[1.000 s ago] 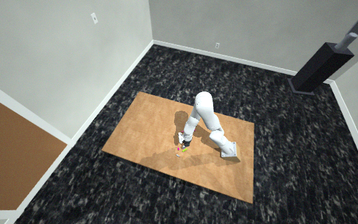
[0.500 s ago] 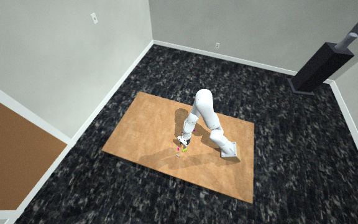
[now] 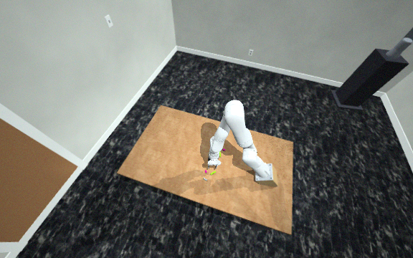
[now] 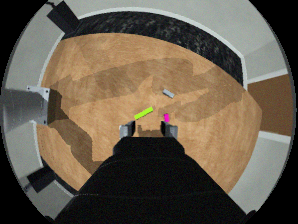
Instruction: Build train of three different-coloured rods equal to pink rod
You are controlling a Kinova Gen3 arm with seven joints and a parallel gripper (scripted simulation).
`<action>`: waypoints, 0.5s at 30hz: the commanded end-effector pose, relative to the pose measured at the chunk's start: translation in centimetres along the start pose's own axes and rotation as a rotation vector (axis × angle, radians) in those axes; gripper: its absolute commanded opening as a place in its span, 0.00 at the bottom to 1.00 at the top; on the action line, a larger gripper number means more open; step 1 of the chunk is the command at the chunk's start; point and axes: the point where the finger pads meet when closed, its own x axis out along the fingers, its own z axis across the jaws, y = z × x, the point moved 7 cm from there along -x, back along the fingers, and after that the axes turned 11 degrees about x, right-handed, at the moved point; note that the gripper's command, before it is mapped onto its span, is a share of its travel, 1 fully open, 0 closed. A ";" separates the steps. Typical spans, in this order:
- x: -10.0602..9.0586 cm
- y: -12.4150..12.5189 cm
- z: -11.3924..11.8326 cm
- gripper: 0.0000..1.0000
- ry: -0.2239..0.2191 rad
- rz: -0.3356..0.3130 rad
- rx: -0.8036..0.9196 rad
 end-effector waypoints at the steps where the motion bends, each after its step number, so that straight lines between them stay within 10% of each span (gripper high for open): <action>1: 0.0 0.5 -0.1 1.00 -0.001 0.014 -0.106; 15: 0.3 -0.2 -0.2 1.00 -0.006 0.008 -0.431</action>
